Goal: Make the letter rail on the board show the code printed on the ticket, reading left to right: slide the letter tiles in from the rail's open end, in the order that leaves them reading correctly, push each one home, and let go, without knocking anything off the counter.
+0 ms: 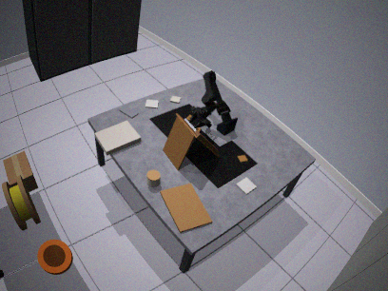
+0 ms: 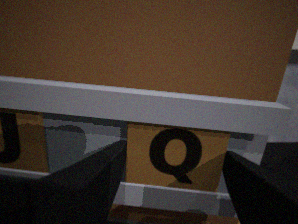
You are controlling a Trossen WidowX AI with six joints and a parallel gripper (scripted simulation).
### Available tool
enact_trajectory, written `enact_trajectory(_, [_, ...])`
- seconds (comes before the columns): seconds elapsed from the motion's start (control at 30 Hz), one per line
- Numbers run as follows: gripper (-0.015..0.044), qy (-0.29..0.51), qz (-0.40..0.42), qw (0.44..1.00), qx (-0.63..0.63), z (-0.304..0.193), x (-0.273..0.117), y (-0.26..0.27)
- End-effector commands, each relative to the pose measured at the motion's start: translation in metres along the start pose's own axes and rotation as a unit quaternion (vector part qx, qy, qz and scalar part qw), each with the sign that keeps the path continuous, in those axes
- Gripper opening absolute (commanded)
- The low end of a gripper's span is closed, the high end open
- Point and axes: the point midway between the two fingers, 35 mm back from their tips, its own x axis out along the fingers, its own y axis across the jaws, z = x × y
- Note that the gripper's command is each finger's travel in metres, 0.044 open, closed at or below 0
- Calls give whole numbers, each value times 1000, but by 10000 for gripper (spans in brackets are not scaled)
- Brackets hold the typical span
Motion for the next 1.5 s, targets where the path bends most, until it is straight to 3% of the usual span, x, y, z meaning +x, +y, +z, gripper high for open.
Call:
enact_trajectory(0.0, [0, -2, -1, 1000, 4, 2, -1, 2])
enact_trajectory(1.47, [0, -2, -1, 1000, 4, 2, 0, 26])
